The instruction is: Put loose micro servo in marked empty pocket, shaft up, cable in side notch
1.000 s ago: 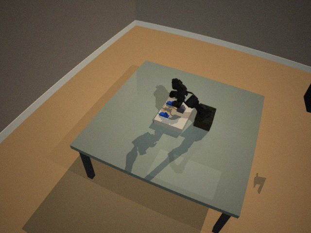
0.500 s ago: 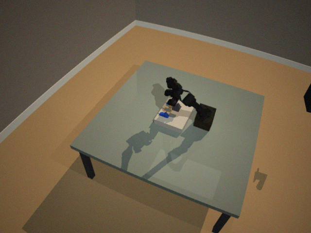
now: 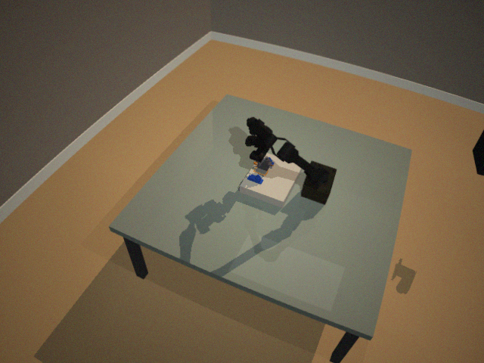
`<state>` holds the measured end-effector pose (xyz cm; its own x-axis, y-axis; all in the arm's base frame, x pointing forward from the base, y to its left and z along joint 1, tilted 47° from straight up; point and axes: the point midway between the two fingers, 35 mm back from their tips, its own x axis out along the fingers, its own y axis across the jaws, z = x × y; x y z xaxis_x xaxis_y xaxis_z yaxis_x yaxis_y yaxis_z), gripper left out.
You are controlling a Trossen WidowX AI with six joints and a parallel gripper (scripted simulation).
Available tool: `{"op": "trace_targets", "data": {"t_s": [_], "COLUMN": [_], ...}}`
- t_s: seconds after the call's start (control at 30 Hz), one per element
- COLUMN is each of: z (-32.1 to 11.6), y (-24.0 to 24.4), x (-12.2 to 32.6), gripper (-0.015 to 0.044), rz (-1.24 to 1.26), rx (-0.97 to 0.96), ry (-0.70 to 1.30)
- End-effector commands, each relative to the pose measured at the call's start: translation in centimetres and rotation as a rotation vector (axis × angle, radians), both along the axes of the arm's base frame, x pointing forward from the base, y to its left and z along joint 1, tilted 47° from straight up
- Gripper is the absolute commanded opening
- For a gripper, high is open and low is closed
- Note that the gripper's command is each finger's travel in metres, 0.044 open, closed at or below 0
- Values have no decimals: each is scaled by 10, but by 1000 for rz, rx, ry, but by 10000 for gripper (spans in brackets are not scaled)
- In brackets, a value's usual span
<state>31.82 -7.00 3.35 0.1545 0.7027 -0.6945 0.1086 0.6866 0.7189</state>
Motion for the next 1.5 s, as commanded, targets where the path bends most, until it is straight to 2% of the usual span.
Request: {"op": "trace_targets", "data": {"t_s": [0.0, 1.47], "z": [0, -23], "y": [-2, 22], "x": [10, 16], "gripper": [0, 0], "rz": [-4, -4], "rx": [5, 6], "ry": [6, 6]}}
